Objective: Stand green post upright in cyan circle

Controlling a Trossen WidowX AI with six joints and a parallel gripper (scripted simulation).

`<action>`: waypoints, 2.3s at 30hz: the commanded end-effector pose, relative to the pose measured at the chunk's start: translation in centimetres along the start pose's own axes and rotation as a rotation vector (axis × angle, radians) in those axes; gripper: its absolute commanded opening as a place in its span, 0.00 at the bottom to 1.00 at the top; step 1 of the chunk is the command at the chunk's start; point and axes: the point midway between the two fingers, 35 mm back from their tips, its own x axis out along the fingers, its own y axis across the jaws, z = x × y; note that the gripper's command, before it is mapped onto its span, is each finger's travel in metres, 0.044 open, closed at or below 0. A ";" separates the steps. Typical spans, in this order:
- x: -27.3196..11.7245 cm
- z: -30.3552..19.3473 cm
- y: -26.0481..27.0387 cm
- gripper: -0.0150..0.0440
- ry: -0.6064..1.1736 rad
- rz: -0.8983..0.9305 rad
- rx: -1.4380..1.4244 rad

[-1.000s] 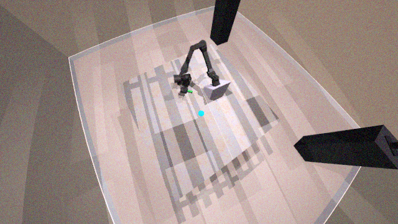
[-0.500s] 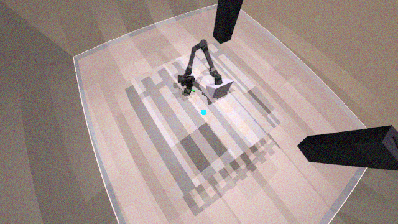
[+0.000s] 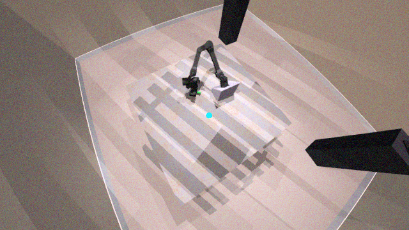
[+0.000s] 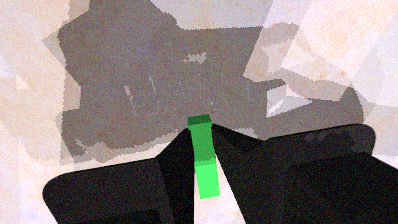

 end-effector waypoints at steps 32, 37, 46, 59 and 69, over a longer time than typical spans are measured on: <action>-10.4 0.1 -0.3 0.29 -0.018 0.003 0.016; -10.5 0.1 -0.2 0.29 -0.018 0.004 0.010; -10.9 -0.5 2.2 0.29 -0.017 0.023 -0.138; -11.5 -2.0 6.1 0.29 -0.019 0.050 -0.388; -12.0 -3.6 9.0 0.29 -0.025 0.065 -0.580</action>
